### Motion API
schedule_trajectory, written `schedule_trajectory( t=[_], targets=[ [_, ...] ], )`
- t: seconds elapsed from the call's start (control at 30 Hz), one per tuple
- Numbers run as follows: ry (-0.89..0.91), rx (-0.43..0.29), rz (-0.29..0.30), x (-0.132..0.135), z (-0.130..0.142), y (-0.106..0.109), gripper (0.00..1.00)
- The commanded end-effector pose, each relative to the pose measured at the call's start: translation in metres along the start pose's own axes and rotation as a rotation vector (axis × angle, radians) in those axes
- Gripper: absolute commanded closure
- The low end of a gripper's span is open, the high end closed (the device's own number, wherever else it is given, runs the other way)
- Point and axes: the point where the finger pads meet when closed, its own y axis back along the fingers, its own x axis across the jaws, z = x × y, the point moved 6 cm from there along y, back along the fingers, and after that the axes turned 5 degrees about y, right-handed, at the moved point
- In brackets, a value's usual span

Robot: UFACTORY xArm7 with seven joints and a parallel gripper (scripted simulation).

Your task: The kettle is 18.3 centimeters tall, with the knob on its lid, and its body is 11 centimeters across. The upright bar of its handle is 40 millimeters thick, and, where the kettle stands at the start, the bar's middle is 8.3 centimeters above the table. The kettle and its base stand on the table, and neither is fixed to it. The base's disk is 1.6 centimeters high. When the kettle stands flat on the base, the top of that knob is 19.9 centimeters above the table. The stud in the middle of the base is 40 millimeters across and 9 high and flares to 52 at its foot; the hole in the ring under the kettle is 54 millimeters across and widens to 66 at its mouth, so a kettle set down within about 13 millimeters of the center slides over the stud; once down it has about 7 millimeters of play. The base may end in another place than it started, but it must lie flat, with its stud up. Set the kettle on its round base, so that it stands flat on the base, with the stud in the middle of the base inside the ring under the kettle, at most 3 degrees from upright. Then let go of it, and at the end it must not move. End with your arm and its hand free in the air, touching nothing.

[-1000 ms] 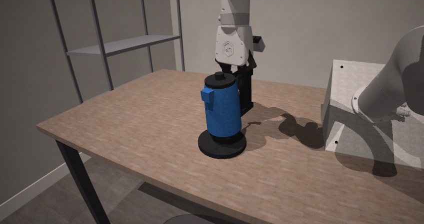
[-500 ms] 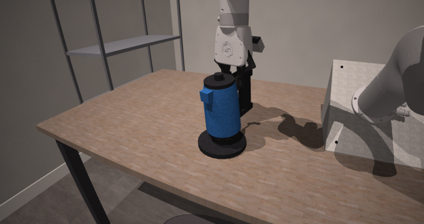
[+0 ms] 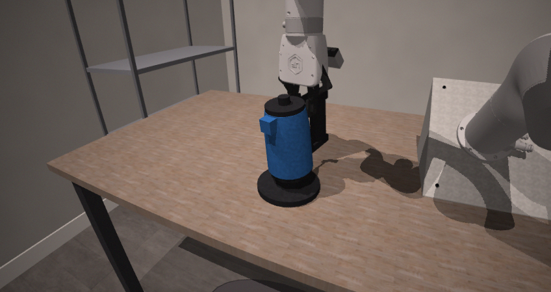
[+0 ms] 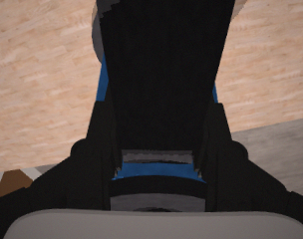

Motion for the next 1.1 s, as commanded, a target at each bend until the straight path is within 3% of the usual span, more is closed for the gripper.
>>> schedule_trajectory(
  t=[0.0, 0.63, 1.07],
  targets=[
    [0.0, 0.0, -0.005, -0.001, 0.0, 0.002, 1.0],
    [0.0, 0.0, -0.005, -0.001, 0.0, 0.002, 1.0],
    [0.0, 0.0, -0.005, -0.001, 0.0, -0.013, 1.0]
  ],
)
